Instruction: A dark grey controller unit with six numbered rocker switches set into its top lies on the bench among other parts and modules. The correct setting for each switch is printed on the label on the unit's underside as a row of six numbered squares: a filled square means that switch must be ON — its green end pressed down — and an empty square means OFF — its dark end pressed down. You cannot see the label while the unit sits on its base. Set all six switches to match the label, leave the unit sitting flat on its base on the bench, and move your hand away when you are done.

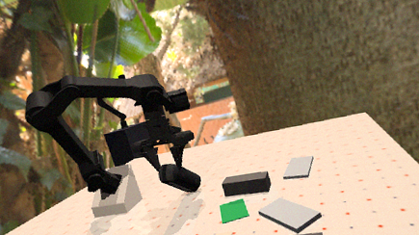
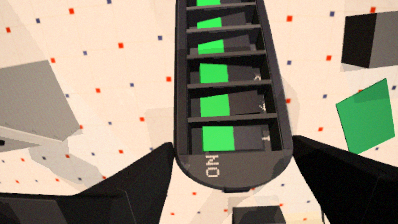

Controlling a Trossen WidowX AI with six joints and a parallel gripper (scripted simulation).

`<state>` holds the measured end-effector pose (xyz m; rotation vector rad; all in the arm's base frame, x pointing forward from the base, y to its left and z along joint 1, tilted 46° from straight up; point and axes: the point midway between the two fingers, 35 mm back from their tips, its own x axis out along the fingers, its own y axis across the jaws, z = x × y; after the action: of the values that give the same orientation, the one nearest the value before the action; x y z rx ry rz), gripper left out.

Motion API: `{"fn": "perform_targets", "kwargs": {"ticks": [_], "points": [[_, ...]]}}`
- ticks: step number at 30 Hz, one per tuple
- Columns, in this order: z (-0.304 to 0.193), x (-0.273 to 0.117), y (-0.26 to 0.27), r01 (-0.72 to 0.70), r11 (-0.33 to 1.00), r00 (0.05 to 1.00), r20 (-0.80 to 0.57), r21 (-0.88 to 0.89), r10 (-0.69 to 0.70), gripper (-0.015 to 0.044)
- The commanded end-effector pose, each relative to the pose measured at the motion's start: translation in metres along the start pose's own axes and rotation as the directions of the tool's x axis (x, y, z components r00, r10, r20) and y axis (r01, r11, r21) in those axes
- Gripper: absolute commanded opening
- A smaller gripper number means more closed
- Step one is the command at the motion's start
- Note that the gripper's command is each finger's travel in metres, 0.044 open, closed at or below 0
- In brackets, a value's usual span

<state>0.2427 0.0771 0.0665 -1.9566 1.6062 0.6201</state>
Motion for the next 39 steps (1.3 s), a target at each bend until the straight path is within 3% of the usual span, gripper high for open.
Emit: {"fn": "perform_targets", "kwargs": {"ticks": [1,39], "points": [[0.004,-0.002,-0.001,0.004,1.0,1.0,-0.005,0.004,-0.004,0.0336],[0.027,-0.015,0.0,0.004,1.0,0.998,-0.06,0.004,-0.003,0.0336]]}}
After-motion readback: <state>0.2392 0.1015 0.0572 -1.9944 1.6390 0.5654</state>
